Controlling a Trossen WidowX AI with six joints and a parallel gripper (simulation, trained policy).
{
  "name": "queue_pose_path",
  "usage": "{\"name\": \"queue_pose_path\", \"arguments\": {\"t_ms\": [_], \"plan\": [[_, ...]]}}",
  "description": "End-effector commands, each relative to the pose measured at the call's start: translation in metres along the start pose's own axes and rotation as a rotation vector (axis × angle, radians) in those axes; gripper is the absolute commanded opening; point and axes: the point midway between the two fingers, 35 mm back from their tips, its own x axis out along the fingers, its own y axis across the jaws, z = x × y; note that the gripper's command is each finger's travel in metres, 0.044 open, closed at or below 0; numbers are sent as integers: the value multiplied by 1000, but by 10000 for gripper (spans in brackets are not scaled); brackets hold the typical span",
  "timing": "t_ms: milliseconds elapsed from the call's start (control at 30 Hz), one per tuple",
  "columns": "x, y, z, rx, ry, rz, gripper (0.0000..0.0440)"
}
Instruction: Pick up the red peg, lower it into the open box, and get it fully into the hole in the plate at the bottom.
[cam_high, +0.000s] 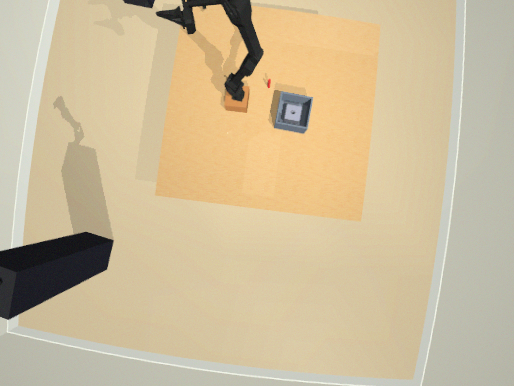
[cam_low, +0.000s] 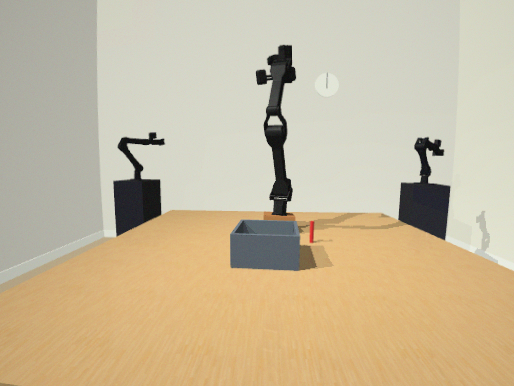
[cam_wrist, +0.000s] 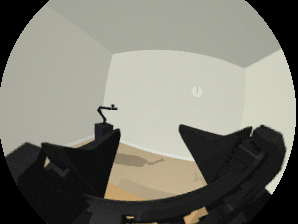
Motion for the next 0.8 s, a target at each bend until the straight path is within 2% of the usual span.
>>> {"name": "queue_pose_path", "arguments": {"t_ms": [0, 100, 467, 767], "plan": [[-1, -2, 1, 5, -2, -23, 416], [-1, -12, -4, 59, 13, -103, 440], [0, -60, -35, 291, 79, -403, 440], [-13, -100, -61, 468, 83, -664, 440]]}}
